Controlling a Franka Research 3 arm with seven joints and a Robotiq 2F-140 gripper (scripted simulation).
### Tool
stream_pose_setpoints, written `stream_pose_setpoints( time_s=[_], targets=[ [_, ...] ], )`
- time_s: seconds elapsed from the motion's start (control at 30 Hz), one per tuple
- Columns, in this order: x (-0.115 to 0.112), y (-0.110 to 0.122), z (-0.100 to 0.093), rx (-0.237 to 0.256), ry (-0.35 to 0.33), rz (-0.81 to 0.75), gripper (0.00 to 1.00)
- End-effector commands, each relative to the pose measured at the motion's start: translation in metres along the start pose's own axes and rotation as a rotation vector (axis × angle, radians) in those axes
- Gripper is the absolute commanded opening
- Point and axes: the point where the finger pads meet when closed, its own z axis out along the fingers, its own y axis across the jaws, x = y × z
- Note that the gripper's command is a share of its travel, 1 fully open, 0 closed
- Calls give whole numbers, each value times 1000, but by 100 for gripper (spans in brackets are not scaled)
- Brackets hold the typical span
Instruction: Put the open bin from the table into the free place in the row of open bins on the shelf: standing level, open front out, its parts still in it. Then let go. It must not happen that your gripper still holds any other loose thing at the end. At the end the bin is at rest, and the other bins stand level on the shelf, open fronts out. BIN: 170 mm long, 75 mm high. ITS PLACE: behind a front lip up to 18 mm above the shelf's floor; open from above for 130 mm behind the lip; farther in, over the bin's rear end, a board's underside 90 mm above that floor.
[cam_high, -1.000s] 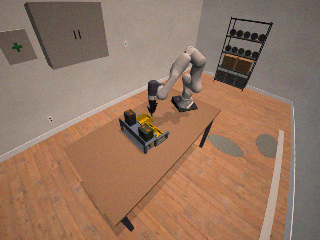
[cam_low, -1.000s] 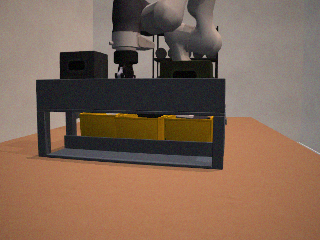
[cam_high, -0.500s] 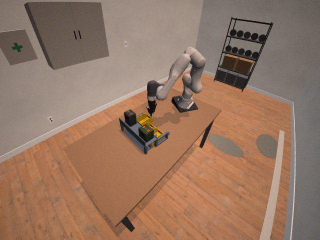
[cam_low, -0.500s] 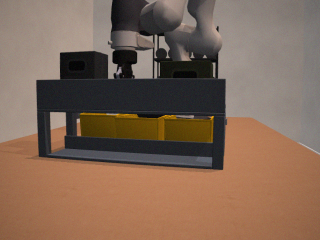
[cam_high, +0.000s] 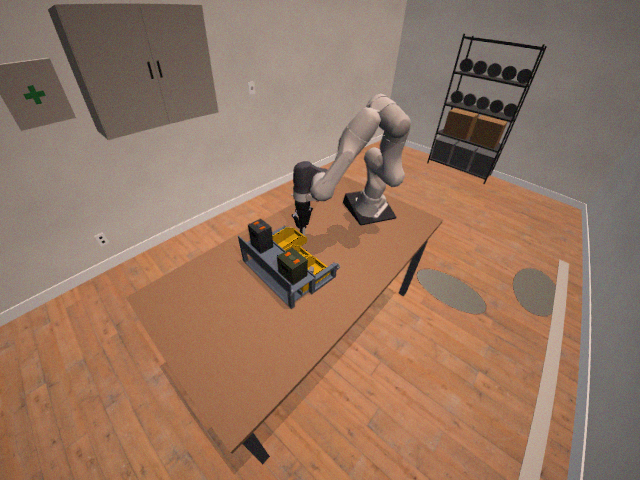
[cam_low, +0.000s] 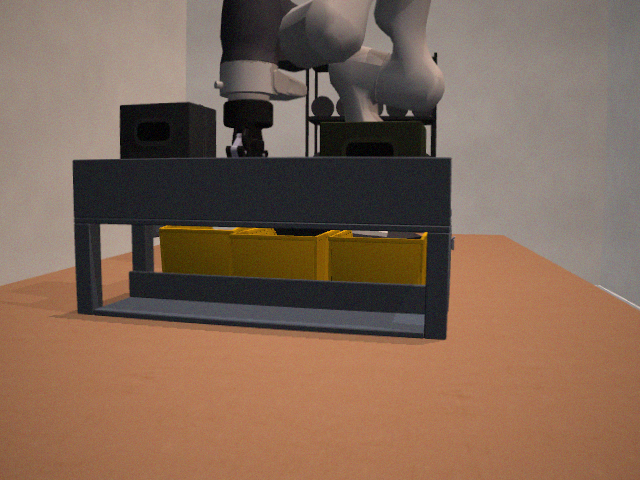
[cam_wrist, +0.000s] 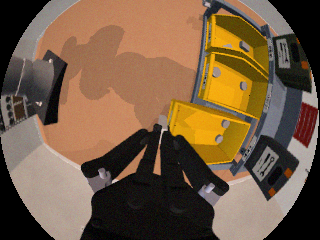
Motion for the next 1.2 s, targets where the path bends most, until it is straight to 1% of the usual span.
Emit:
stream_pose_setpoints(
  time_s=[0.0,1.17],
  targets=[
    [1,0,1,5,1,4,0],
    [1,0,1,5,1,4,0]
  ],
)
